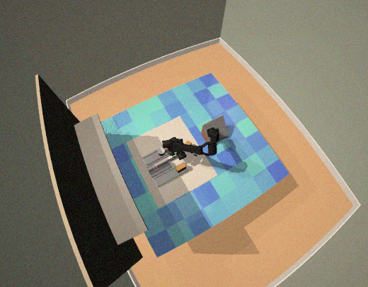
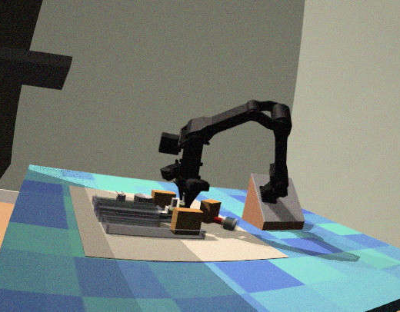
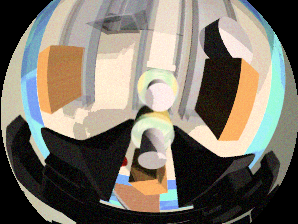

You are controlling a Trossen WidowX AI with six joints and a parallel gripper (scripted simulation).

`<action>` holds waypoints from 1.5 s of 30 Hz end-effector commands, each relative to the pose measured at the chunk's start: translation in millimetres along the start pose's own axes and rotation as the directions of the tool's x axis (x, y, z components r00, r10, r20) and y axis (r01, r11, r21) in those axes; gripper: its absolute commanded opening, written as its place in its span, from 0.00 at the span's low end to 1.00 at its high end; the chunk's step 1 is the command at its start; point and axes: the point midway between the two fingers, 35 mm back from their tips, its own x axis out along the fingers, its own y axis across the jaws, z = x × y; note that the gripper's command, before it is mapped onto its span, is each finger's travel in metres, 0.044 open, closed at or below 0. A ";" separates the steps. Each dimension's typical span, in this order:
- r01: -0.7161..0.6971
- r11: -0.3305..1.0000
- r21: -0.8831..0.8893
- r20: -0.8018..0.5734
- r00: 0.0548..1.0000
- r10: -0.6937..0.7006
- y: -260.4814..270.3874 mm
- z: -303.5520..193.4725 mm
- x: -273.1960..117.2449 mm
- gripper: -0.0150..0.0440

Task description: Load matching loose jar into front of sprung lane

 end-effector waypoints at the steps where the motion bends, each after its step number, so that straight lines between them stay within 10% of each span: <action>1: 0.002 1.000 -0.018 0.026 1.000 -0.002 1.3 12.2 -3.6 0.25; 45: 0.002 1.000 -0.019 0.026 1.000 -0.002 4.0 31.2 -9.7 0.25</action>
